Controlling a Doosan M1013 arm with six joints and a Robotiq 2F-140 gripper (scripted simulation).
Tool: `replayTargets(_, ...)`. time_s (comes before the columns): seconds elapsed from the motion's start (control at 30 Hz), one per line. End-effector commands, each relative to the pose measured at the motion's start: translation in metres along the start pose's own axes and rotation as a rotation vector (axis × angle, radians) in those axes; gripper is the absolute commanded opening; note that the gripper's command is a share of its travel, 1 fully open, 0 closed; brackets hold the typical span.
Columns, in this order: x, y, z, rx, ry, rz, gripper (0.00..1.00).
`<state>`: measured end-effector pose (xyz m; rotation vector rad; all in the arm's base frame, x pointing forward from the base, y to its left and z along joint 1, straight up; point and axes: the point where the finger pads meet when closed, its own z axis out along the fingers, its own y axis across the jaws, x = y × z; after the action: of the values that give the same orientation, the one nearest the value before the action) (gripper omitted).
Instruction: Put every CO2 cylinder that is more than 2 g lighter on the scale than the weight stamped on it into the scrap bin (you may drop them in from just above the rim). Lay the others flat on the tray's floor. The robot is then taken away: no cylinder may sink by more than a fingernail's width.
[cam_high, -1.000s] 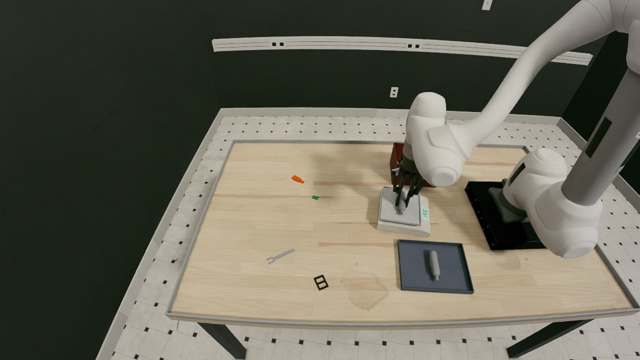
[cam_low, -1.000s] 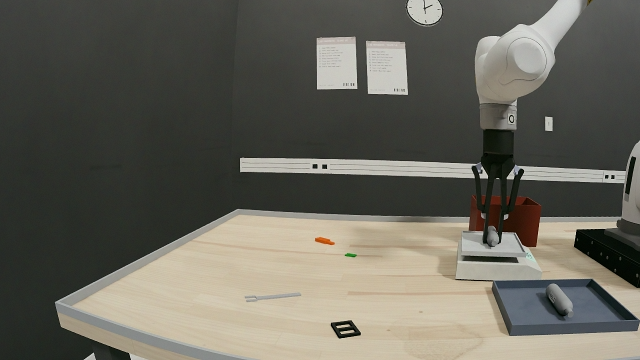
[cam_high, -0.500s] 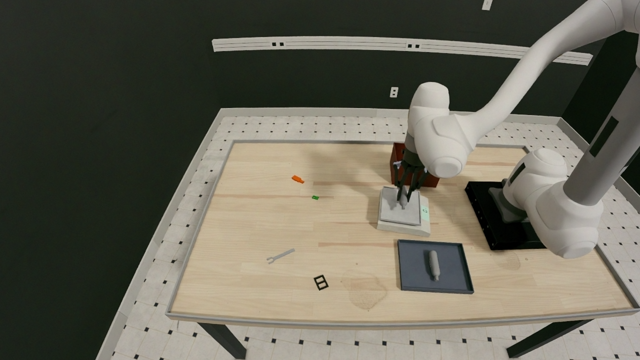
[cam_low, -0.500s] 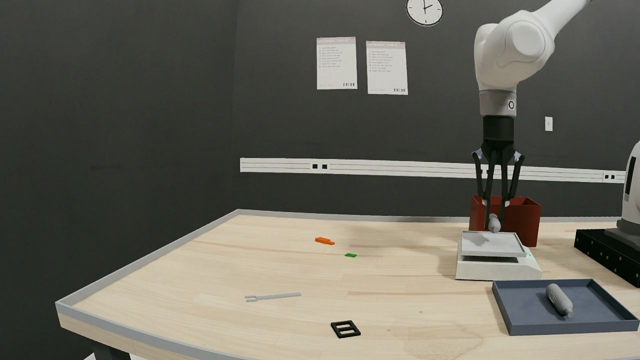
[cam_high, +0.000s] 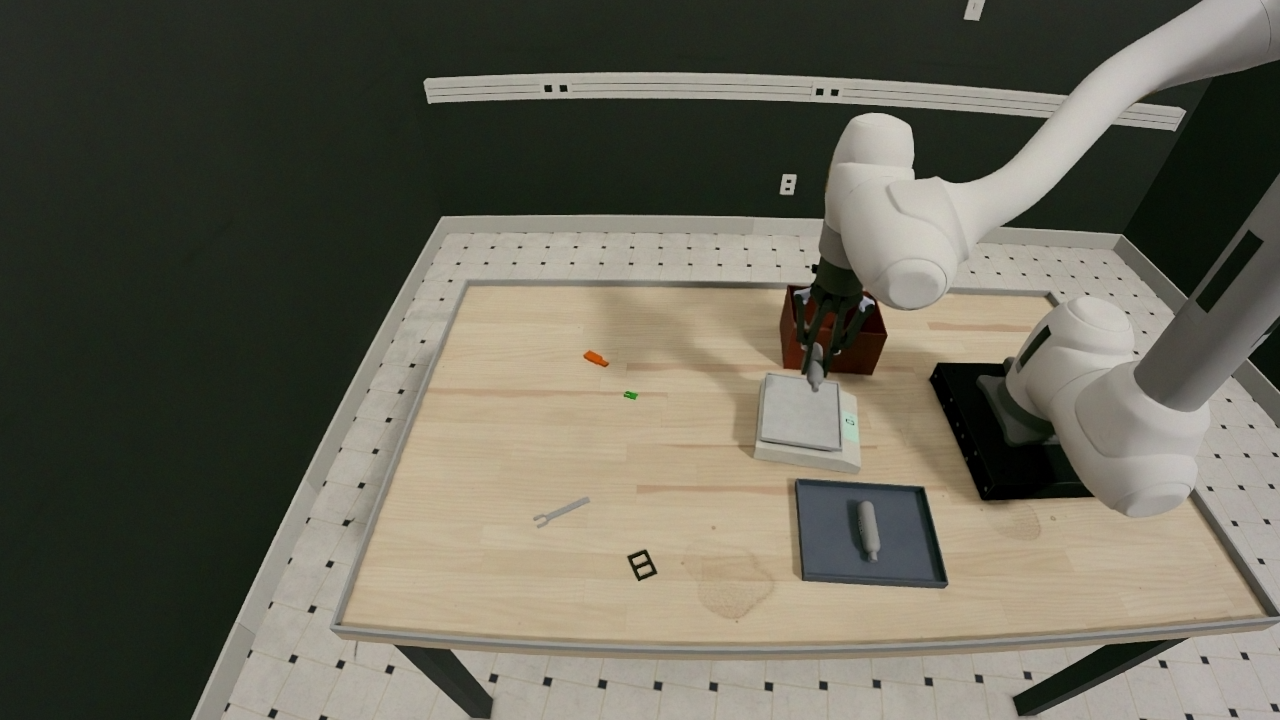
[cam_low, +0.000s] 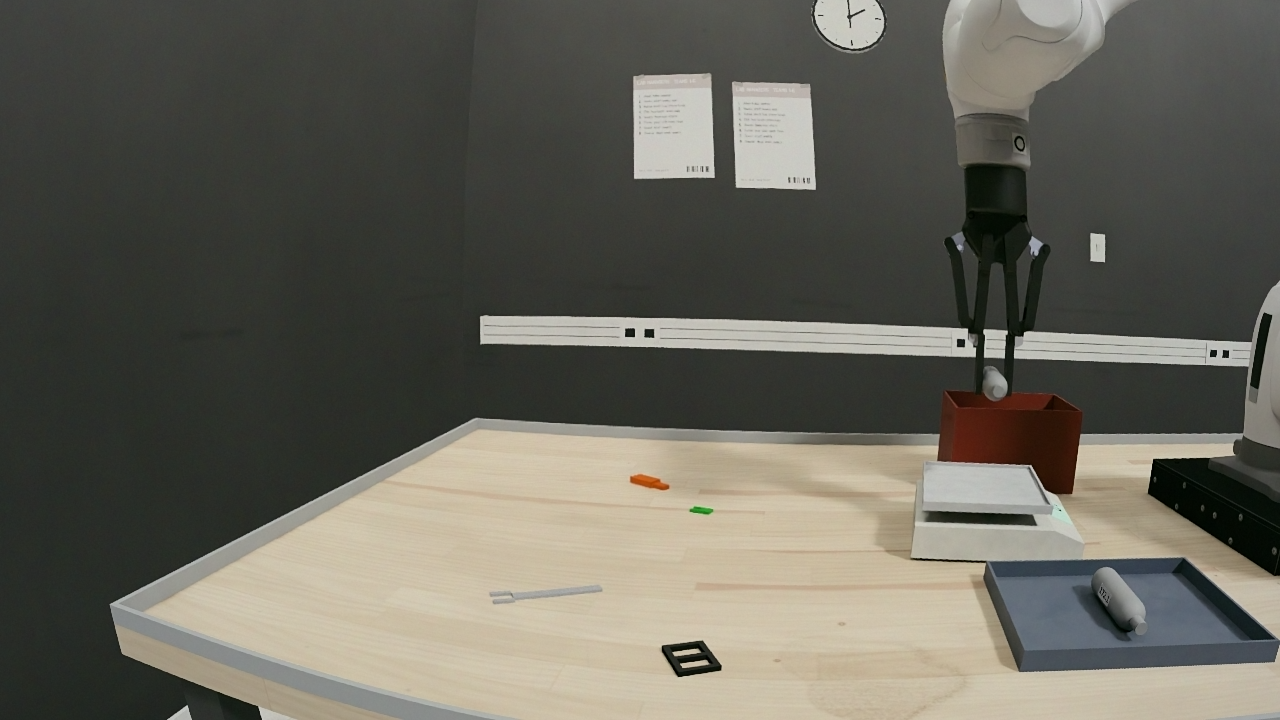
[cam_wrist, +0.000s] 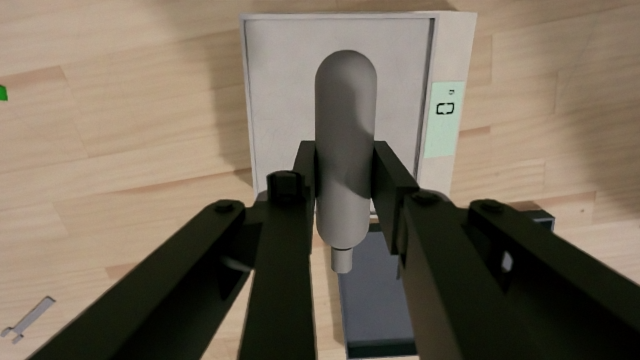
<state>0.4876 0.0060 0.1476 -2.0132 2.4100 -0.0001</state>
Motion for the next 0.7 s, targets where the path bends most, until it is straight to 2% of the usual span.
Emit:
replayTargets(0.0,0.0,0.0,-0.006,0.001,0.0,0.0,0.1)
replayTargets(0.33,0.0,0.0,-0.006,0.001,0.0,0.0,0.1)
replayTargets(0.4,0.007,-0.001,-0.006,0.001,0.0,0.0,0.1)
replayTargets(0.47,0.029,-0.001,-0.006,0.001,0.0,0.0,0.1)
replayTargets(0.57,0.087,0.003,-0.006,0.001,0.0,0.0,0.1)
replayTargets(0.67,0.118,0.012,-0.006,0.001,0.0,0.0,0.1)
